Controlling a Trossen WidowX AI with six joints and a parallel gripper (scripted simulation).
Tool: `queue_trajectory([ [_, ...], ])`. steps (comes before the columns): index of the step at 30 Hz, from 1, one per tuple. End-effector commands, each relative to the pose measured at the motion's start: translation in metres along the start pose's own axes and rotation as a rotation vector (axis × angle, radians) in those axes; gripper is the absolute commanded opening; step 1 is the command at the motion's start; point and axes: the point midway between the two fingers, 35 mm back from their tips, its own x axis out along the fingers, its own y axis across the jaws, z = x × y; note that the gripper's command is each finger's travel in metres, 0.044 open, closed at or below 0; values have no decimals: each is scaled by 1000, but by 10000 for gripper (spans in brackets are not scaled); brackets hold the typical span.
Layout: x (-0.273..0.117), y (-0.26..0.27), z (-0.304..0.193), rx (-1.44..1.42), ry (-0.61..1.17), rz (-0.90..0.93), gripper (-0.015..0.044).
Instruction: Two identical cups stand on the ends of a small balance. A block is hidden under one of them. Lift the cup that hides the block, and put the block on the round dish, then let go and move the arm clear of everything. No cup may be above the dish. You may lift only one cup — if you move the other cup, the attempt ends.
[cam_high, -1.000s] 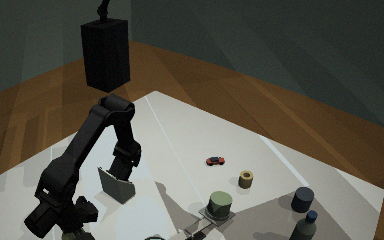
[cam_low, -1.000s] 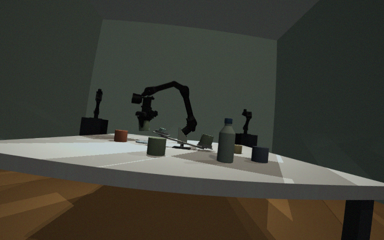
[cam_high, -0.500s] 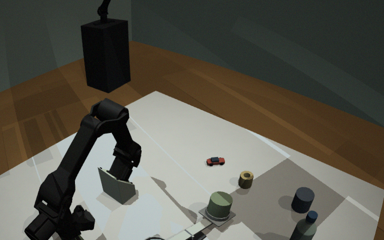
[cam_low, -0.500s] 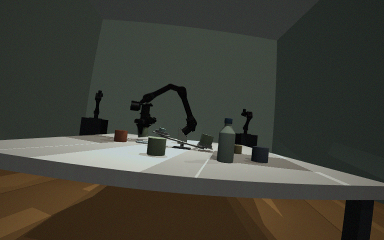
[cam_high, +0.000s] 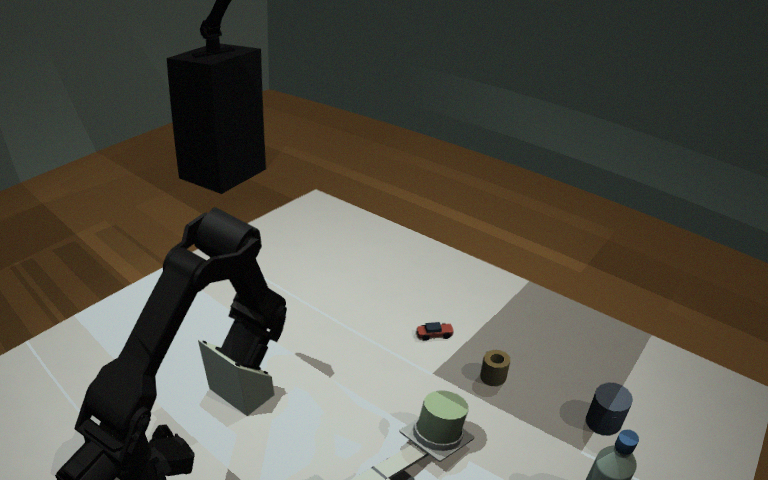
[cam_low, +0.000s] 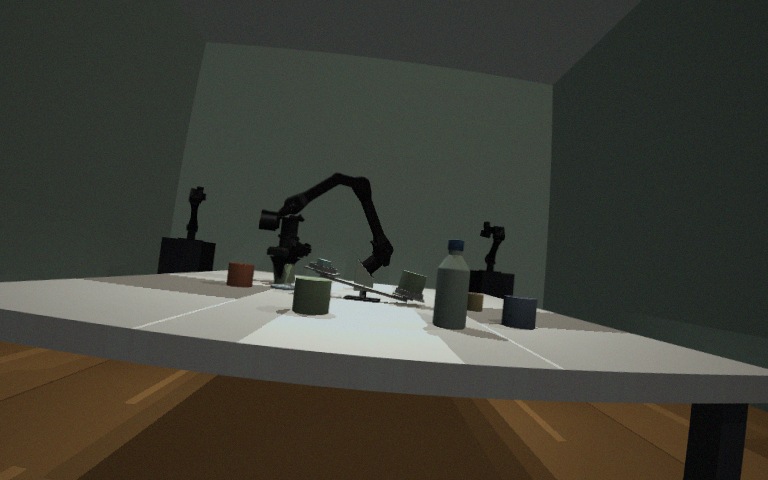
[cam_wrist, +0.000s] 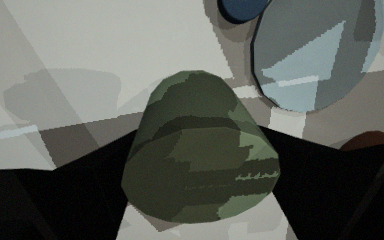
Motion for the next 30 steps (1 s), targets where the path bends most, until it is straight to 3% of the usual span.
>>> queue_trajectory([
  [1, 7, -1, 0, 3, 1, -4, 0],
  [18, -8, 0, 0, 1, 2, -1, 440],
  [22, -51, 0, 0, 4, 2, -4, 440],
  [27, -53, 0, 0, 4, 2, -4, 440],
  [30, -59, -6, -1, -16, 46, 10, 361],
])
